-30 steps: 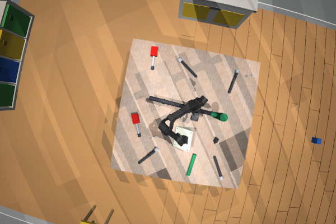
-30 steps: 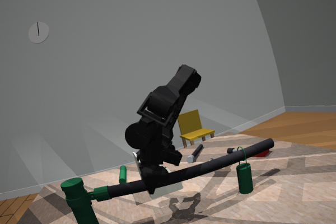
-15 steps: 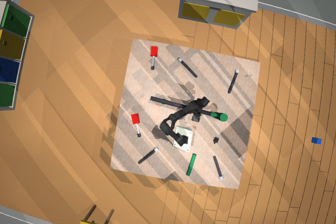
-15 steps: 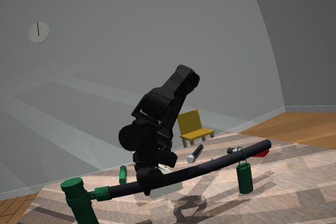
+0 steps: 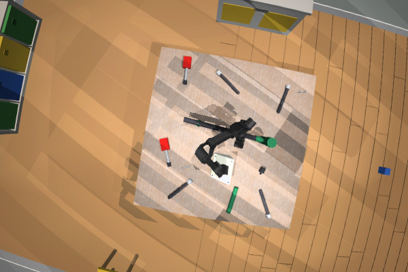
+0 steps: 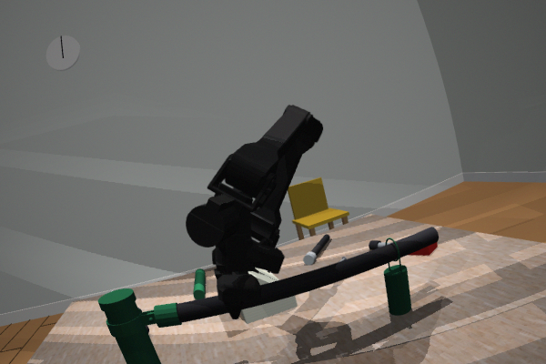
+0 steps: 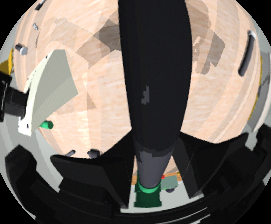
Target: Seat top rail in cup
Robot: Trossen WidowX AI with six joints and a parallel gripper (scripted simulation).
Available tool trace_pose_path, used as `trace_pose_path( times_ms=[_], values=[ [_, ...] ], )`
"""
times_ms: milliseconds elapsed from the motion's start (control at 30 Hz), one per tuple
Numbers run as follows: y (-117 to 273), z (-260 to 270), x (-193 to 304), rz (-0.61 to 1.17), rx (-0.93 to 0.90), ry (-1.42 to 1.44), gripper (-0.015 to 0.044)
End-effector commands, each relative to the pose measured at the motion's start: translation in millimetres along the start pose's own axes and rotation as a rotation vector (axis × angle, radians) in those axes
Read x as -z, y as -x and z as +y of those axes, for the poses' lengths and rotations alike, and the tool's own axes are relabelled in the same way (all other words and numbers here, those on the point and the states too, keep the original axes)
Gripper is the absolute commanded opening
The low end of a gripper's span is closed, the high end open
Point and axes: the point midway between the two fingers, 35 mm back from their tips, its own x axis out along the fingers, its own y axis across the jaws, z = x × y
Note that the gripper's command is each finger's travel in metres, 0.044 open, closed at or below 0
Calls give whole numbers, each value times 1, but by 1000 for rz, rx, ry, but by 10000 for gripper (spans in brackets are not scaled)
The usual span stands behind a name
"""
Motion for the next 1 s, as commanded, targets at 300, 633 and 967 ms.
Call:
trace_pose_path(
  times_ms=[300,633,967],
  values=[
    [0,0,0,0,1,0,131],
    [18,0,-11,0,0,0,394],
    [44,3,-27,2,-1,8,440]
  ],
)
